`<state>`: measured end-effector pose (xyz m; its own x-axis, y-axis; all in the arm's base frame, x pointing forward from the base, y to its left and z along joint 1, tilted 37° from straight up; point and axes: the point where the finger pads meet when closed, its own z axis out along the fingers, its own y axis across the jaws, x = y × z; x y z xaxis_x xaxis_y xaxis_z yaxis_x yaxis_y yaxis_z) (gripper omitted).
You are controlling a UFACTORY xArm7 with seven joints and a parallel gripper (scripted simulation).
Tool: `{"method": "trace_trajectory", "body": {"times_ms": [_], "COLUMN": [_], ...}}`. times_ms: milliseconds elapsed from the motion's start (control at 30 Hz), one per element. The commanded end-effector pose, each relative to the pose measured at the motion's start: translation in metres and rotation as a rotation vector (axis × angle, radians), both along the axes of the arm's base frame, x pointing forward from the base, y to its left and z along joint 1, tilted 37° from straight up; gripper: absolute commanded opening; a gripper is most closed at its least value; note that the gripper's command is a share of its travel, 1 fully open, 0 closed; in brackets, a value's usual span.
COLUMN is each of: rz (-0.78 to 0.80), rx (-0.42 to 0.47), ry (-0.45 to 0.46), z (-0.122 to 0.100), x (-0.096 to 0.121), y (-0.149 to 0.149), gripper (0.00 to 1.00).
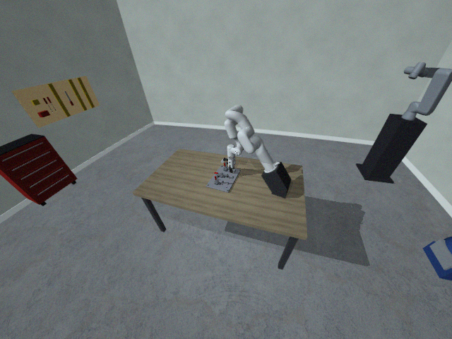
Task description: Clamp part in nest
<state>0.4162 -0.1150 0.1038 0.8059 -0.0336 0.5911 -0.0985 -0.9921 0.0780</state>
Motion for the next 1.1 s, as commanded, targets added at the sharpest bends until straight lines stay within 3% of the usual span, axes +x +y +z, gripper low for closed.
{"method": "trace_trajectory", "body": {"times_ms": [0, 600, 633, 1067], "rz": [0.000, 0.000, 0.000, 0.000], "rx": [0.000, 0.000, 0.000, 0.000], "ry": [-0.002, -0.002, -0.002, -0.002], "z": [0.0008, 0.0009, 0.0009, 0.0009], "x": [0.0003, 0.0003, 0.0003, 0.0003], "y": [-0.0008, -0.0010, -0.0010, -0.0010], "gripper": [0.00, 0.00, 1.00, 1.00]}}
